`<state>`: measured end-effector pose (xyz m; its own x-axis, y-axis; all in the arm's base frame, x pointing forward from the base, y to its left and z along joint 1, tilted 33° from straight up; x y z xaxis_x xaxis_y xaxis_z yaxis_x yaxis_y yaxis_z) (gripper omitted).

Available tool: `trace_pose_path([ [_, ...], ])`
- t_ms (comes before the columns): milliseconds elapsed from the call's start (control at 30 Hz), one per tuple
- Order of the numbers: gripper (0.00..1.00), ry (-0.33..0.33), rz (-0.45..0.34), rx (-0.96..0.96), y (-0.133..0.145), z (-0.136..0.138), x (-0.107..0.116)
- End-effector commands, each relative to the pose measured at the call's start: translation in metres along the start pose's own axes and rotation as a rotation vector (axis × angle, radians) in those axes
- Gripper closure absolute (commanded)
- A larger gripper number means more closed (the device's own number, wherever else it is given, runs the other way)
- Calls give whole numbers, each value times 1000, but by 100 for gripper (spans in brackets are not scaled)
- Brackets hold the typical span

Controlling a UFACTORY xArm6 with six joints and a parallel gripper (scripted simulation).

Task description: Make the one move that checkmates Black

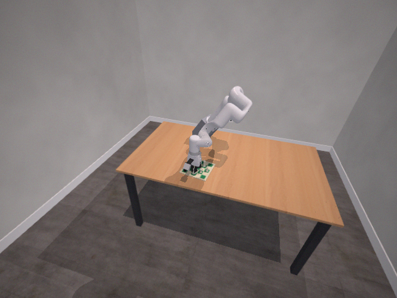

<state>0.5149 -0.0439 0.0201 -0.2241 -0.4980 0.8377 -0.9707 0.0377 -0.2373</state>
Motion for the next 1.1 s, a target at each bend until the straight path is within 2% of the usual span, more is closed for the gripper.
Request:
trace_pose_path([
  [0,100,1,3,1,-1,0,1],
  [1067,100,1,3,1,-1,0,-2],
])
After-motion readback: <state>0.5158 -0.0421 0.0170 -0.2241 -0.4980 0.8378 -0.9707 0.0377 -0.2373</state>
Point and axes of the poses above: the point where the finger pads meet when closed, its own x axis back along the fingers, its own z axis across the jaws, y = z × x, the point moved 7 cm from there along x, back along the fingers, and after that the axes turned 15 degrees about x, right-handed, at the moved point
